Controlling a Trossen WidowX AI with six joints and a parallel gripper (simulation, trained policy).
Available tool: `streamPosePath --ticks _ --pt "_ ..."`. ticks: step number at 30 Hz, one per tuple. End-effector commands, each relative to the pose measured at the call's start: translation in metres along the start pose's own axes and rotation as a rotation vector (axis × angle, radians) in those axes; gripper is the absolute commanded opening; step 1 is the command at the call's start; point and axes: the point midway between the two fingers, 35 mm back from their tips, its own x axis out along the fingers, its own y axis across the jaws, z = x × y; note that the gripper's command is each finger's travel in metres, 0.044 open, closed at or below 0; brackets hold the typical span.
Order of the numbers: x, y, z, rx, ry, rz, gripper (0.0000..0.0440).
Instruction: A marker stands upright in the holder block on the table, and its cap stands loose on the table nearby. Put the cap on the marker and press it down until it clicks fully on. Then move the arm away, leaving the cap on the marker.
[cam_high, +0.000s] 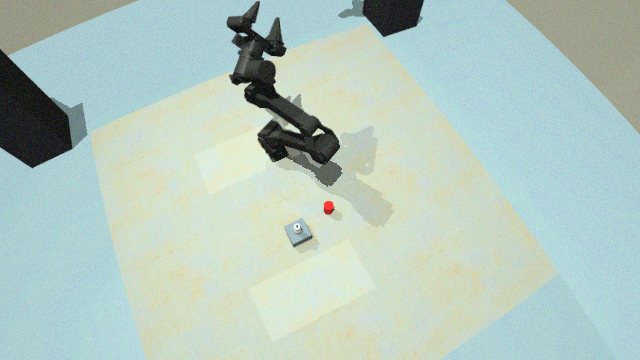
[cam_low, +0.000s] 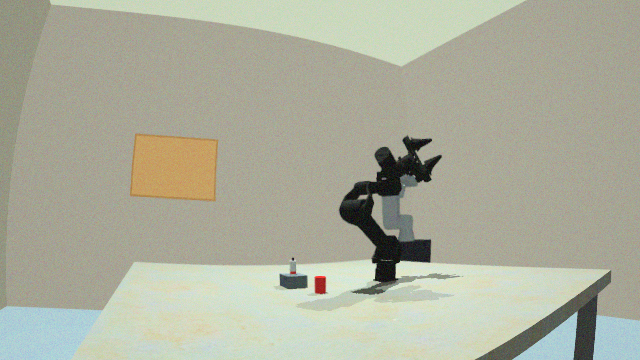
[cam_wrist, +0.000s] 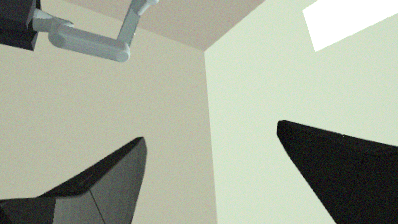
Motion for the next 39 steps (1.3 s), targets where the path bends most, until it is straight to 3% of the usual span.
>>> streamPosePath --ticks 1,7,9,39 --pt "0.0 -0.001 0.002 0.003 -0.009 -0.005 0.0374" --pt "-0.002 -0.012 0.012 0.027 -0.075 -0.042 0.0224" --pt "-0.002 -0.016 0.016 0.032 -0.099 -0.055 0.0196" --pt "-0.024 -0.063 0.059 0.06 -0.421 -0.212 0.0282"
